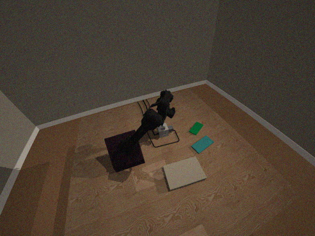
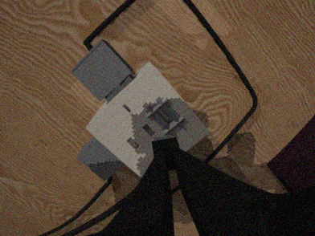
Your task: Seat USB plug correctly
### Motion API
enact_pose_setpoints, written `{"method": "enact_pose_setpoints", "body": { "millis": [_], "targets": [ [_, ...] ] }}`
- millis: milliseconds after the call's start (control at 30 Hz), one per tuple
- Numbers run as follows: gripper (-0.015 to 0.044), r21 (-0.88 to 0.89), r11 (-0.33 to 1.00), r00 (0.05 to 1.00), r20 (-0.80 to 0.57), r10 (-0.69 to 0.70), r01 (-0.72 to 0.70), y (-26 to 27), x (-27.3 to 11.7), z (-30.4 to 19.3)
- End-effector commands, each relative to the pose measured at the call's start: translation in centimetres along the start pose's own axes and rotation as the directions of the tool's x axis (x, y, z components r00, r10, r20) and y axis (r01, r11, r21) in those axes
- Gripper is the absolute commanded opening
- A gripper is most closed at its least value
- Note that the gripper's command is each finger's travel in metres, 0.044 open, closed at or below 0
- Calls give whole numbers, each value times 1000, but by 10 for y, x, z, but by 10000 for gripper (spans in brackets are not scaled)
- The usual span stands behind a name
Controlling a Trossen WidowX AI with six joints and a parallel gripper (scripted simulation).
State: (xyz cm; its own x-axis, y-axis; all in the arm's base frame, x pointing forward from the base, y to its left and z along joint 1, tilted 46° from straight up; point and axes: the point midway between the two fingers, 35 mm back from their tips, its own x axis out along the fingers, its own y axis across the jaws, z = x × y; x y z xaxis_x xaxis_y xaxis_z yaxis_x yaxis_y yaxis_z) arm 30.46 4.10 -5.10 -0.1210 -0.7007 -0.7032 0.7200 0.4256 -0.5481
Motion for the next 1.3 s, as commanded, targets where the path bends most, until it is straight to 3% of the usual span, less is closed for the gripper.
{"method": "enact_pose_setpoints", "body": {
  "millis": [0, 500, 1267],
  "targets": [
    [0, 110, 994, 1000, -1, -3, 3, -1, 1, 0],
    [0, 482, 876, 1000, -1, -3, 3, -1, 1, 0],
    [0, 862, 506, 1000, -1, -3, 2, -1, 1, 0]
  ]
}}
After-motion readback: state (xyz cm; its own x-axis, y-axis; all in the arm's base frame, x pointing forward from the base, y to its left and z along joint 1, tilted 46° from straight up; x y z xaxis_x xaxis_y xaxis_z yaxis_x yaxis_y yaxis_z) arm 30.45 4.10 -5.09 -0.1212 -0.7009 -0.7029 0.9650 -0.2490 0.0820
